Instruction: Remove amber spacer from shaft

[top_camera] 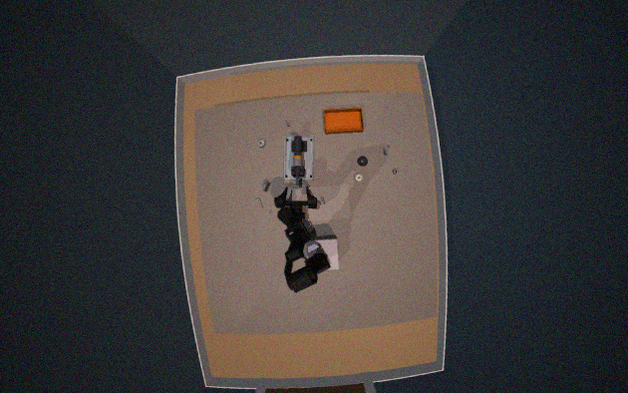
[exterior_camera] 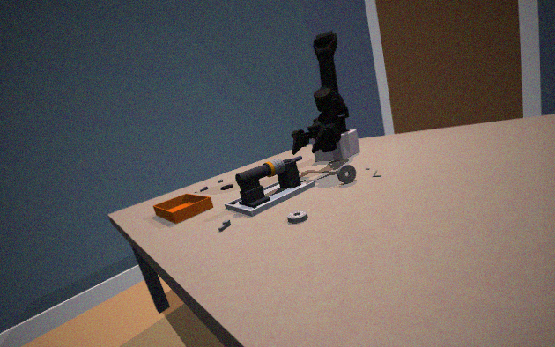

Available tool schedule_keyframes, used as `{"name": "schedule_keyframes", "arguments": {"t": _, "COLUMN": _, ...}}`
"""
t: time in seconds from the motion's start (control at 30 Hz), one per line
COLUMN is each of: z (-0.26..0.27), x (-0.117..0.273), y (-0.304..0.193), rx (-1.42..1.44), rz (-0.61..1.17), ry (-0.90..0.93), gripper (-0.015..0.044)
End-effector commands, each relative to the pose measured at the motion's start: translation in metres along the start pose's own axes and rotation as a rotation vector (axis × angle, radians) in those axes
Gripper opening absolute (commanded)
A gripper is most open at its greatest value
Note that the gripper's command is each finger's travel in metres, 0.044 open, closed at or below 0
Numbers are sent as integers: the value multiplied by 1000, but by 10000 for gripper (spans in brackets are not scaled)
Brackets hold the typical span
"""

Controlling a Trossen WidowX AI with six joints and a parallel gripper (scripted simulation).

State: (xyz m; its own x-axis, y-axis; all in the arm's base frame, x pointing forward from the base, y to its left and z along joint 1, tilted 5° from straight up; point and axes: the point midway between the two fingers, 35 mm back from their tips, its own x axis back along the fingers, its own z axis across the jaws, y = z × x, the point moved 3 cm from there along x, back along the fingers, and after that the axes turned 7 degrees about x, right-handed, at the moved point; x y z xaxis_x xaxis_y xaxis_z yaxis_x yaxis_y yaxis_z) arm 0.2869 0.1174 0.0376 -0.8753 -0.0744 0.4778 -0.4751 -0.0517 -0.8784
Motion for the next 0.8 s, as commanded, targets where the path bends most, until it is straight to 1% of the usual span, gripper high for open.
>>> {"name": "schedule_keyframes", "arguments": {"t": 0.0, "z": 1, "x": -2, "y": -1, "rx": 4, "rz": 3, "ry": 5, "gripper": 440}}
{"name": "schedule_keyframes", "arguments": {"t": 0.77, "z": 2, "x": -39, "y": -2, "rx": 5, "rz": 5, "ry": 5, "gripper": 440}}
